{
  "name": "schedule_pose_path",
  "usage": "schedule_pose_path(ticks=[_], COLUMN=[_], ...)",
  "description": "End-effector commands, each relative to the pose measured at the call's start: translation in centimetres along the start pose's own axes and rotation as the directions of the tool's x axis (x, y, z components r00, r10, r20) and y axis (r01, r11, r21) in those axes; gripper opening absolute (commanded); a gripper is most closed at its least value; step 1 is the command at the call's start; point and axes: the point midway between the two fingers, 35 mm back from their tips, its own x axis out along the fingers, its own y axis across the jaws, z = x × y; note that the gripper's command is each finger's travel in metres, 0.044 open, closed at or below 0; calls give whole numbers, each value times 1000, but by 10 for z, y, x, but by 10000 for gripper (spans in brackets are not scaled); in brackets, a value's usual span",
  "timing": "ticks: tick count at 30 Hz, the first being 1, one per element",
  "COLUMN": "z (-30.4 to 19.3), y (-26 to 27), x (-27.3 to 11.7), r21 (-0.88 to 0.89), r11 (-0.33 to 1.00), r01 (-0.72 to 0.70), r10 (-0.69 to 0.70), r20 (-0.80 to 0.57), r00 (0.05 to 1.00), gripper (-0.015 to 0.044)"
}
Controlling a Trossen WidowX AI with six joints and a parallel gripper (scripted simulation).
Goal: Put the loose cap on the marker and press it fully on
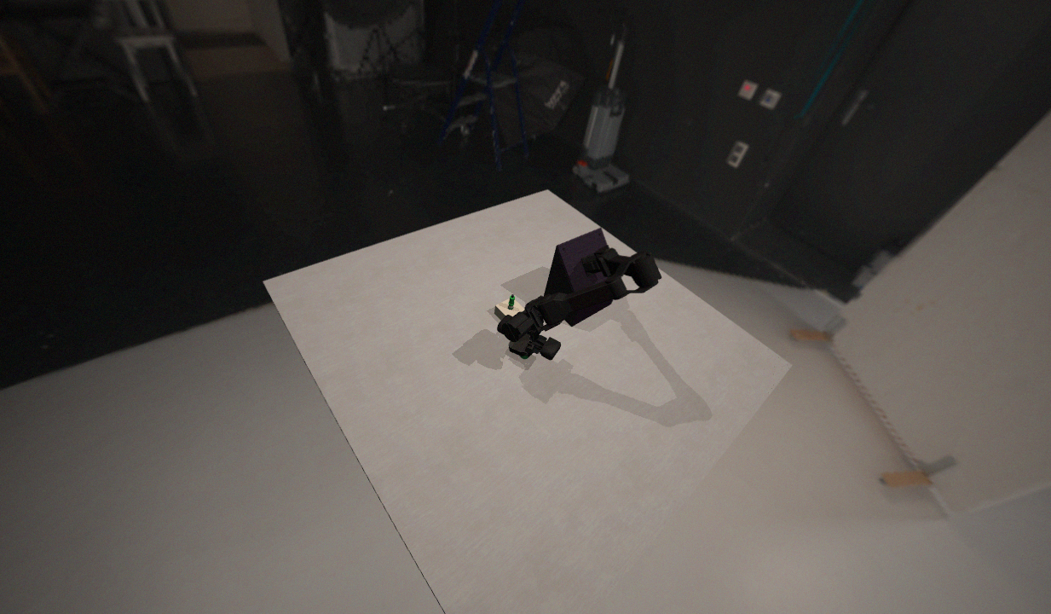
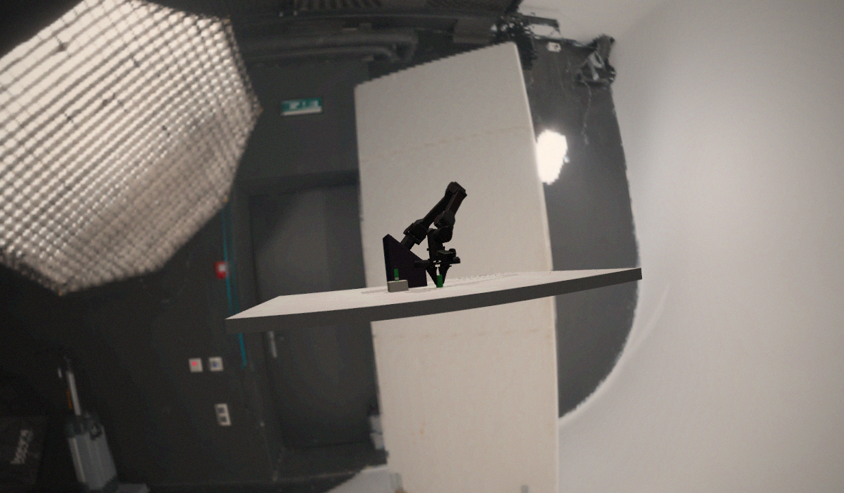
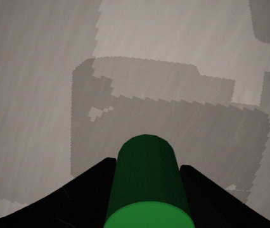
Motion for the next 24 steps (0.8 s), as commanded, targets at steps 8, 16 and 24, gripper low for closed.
schedule_pose_path(ticks=[8,16,24], z=[-1,1,1], y=[-1,-1,-1], x=[-9,-32,-56], r21=[5,4,4], r11=[1000,1000,1000], r01=[3,5,5], r10=[-3,-5,-5], r20=[-3,-3,-3], r00=[1000,1000,1000], gripper=[0,0,0])
